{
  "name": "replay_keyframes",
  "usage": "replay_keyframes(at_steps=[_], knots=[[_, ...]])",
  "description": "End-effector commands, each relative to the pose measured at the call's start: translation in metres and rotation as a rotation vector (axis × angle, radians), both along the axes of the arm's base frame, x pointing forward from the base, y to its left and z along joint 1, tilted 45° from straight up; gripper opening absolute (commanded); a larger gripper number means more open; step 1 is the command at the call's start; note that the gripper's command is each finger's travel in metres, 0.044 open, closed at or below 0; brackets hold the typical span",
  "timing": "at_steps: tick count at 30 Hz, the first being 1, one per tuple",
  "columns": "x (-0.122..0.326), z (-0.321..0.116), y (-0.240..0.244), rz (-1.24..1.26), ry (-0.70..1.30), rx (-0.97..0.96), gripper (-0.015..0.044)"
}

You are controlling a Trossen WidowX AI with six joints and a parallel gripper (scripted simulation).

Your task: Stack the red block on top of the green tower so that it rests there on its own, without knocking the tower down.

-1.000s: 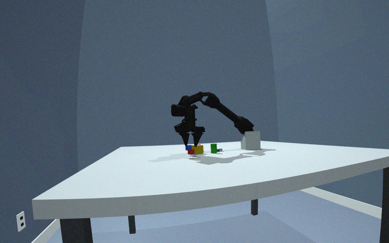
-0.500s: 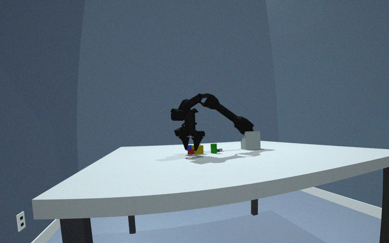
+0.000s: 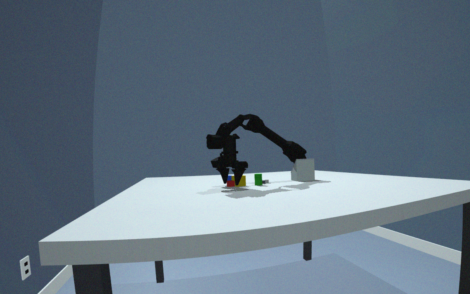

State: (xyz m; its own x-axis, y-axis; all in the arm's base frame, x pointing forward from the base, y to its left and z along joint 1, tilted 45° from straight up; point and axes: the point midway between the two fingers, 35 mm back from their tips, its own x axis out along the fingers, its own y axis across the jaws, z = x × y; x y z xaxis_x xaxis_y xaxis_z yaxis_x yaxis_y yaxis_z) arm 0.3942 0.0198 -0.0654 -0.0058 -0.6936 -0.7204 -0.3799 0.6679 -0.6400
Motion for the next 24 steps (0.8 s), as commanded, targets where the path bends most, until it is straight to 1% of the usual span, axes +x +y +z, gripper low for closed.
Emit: replay_keyframes(at_steps=[1, 6, 14, 24], knots=[[-0.0001, -0.0005, -0.0011, 0.005, 0.004, -0.005, 0.0440], [0.0000, 0.0003, -0.0007, 0.000, 0.001, 0.000, 0.0440], [0.0000, 0.0003, -0.0007, 0.000, 0.001, 0.000, 0.0230], [0.0000, 0.0003, -0.0007, 0.000, 0.001, 0.000, 0.0163]])
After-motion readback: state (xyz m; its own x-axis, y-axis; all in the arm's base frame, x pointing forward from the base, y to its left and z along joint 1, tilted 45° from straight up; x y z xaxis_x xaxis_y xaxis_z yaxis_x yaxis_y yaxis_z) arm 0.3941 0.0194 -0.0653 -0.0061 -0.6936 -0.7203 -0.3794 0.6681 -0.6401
